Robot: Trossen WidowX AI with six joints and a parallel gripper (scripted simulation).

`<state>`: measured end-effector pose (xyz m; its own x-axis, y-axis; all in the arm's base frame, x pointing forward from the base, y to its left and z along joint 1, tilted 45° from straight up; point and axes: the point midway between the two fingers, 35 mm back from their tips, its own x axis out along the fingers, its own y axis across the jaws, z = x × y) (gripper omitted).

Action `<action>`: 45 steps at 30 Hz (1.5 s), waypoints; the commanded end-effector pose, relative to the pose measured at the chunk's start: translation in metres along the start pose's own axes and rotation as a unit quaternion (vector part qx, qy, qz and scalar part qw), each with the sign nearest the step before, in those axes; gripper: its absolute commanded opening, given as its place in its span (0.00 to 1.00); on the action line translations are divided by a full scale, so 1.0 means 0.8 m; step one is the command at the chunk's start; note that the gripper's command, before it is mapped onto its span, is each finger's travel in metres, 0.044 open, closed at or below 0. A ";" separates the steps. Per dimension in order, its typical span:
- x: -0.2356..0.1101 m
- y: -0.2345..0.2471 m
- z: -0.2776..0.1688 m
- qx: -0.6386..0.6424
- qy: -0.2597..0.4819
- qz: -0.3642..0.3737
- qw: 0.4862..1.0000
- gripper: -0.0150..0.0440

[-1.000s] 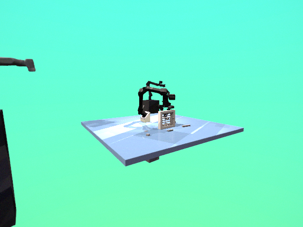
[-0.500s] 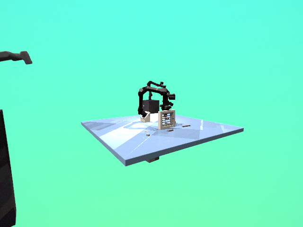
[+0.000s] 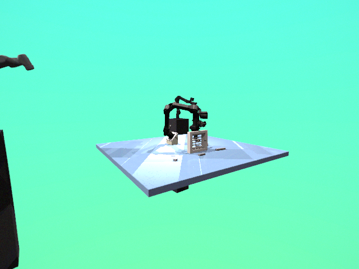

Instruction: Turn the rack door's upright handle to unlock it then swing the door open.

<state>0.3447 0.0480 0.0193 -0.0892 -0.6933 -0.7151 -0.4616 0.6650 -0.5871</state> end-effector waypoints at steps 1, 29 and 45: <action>0.000 -0.001 0.001 0.153 -0.002 -0.001 0.988 0.76; 0.000 -0.001 0.001 0.749 -0.002 0.000 0.662 0.76; 0.000 -0.001 0.001 0.905 -0.002 0.000 0.425 0.76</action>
<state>0.3441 0.0499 0.0192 -0.0872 -0.6927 -0.7159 0.9960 -0.0750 -0.0488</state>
